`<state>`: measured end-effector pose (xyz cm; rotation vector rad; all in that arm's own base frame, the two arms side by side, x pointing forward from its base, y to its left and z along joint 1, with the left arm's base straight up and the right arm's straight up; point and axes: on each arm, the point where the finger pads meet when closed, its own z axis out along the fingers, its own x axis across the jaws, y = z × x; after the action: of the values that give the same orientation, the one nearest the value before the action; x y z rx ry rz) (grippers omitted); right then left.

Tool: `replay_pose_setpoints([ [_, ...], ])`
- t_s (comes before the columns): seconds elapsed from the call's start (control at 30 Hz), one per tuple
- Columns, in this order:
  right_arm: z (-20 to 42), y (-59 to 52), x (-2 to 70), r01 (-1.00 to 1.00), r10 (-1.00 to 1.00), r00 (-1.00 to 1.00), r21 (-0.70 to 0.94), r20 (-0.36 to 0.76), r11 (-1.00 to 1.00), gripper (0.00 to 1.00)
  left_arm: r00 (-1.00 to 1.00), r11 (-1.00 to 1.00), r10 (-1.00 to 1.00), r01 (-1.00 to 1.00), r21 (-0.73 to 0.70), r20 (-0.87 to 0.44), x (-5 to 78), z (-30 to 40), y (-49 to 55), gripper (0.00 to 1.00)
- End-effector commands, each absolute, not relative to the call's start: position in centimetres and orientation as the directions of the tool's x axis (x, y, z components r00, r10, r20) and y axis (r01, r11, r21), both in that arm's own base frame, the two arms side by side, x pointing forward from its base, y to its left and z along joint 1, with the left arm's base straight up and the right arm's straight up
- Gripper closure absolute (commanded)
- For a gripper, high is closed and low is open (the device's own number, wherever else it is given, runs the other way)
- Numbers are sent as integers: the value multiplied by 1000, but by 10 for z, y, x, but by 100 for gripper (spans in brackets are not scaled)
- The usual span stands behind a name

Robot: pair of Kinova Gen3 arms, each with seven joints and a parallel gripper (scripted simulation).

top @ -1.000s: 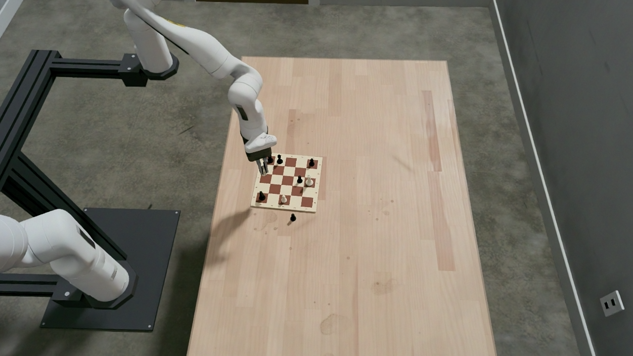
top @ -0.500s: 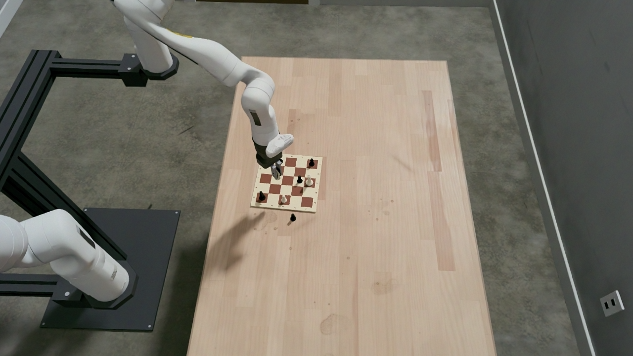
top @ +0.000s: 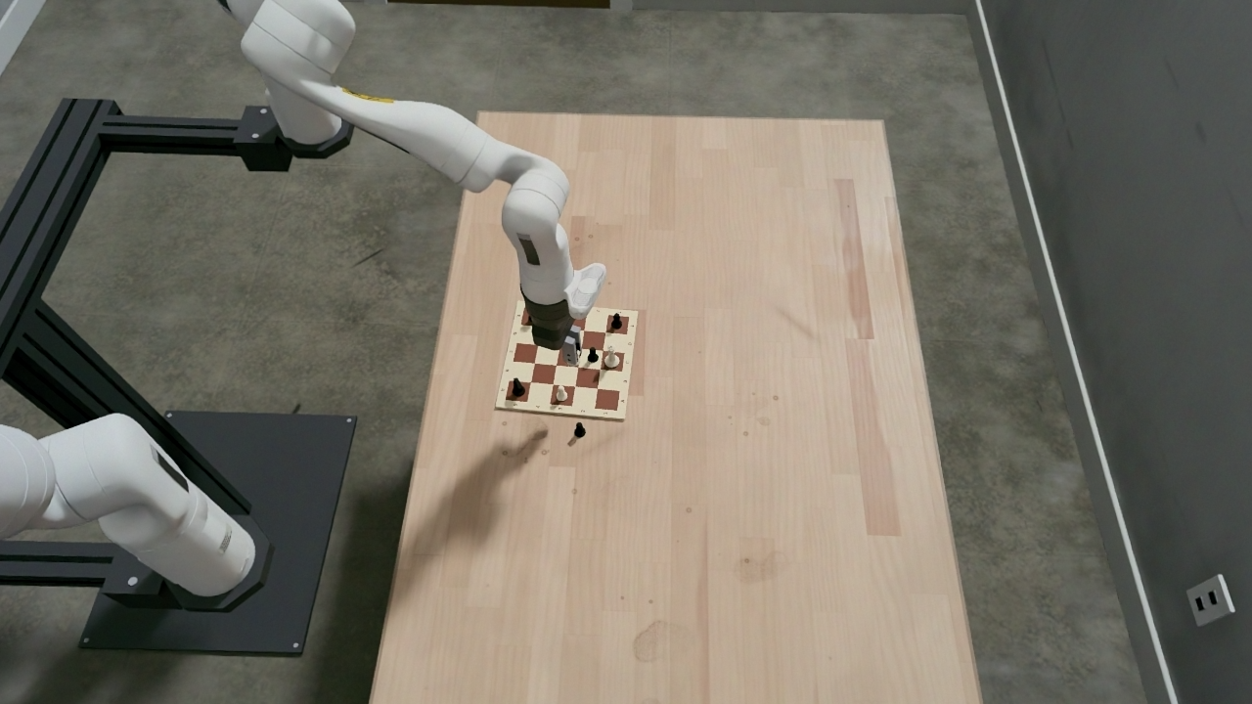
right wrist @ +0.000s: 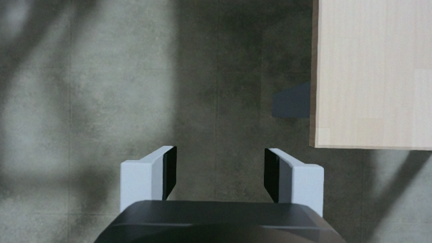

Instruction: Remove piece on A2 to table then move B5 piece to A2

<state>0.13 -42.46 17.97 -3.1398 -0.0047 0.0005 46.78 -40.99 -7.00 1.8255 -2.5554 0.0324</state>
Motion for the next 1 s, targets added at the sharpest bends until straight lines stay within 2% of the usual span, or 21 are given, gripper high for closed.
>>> replay_pose_setpoints([
  [0.0,180,-425,1,3,3,1000,0,0,-1000,0,-266,265,-964,-964,-6,3,473,-69,-413,100],
  [0.37,180,-425,1,3,3,1000,0,0,-1000,0,-104,104,-995,-995,-2,2,482,-68,-421,100],
  [0.97,180,-425,1,3,3,1000,0,0,-1000,0,-86,86,-996,-996,-2,1,483,-68,-422,100],
])
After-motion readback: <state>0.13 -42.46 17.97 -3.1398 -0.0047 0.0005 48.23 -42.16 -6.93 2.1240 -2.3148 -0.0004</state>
